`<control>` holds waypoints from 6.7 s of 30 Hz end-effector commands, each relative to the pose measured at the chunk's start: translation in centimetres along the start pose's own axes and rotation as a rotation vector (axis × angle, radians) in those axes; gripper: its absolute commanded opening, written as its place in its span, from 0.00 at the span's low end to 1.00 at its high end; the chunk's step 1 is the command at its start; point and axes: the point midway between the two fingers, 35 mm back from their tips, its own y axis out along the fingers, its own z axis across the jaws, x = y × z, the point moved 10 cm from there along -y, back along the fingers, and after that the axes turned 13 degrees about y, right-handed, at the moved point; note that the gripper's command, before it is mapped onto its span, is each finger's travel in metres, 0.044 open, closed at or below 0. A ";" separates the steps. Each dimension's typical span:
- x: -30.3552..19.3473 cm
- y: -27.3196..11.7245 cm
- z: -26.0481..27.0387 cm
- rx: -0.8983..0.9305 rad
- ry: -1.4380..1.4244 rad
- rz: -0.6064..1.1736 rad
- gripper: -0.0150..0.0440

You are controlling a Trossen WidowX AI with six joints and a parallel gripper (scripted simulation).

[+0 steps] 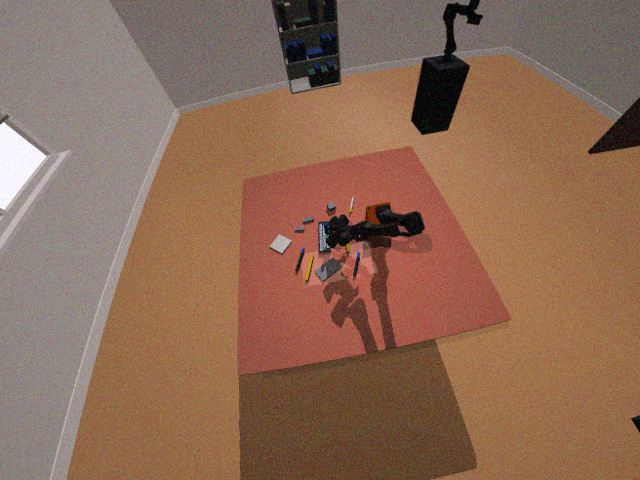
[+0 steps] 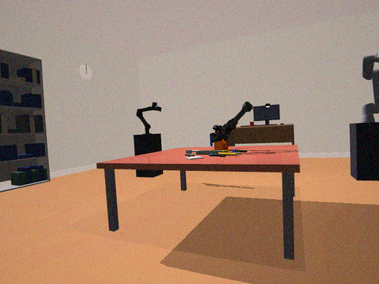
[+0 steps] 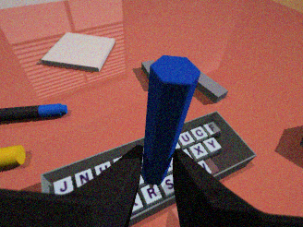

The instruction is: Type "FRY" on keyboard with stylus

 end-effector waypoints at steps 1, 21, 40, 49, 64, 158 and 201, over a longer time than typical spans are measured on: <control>-0.1 0.1 -0.2 -0.008 0.002 -0.004 0.25; -0.6 0.7 -0.4 -0.010 0.002 -0.003 0.39; -1.3 1.1 -0.5 -0.010 0.002 -0.003 0.39; -1.7 1.3 -0.6 -0.010 0.002 -0.003 0.39; -1.7 1.3 -0.6 -0.010 0.002 -0.003 0.39; 3.4 5.8 -6.2 -0.010 0.000 -0.007 0.39; 3.5 5.8 -6.1 -0.011 -0.001 -0.006 0.39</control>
